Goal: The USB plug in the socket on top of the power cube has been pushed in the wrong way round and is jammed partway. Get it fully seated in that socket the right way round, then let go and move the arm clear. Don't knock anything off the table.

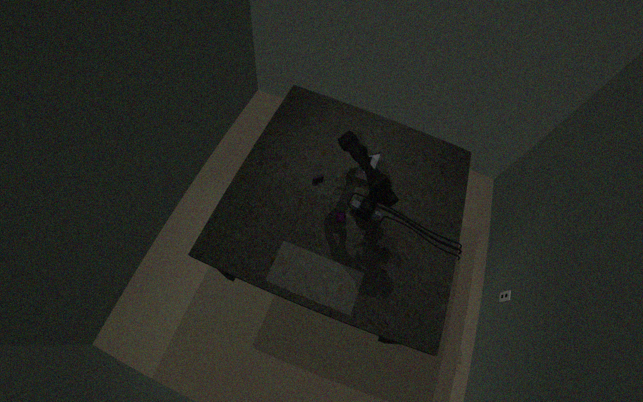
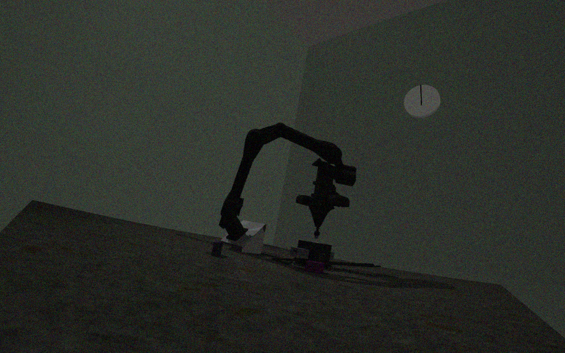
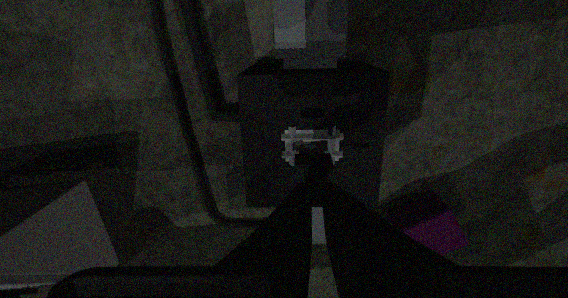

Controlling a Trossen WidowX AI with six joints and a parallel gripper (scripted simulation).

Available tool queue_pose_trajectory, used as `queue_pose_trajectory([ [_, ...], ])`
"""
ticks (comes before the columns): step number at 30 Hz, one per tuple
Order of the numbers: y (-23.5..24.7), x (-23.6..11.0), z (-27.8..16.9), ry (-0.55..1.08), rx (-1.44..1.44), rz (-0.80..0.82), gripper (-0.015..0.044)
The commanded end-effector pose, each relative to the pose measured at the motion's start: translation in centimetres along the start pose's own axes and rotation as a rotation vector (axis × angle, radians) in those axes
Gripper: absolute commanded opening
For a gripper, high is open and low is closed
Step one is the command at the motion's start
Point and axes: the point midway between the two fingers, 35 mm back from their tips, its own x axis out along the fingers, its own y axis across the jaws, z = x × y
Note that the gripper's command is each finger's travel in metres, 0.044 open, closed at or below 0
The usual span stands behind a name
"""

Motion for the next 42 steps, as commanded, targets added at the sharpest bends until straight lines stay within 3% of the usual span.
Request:
queue_pose_trajectory([
  [1,-0.09,0.07,-0.06,0.003,0.005,-0.005,0.0000],
  [42,-0.07,0.57,-0.12,0.003,0.014,-0.005,0.0000],
])
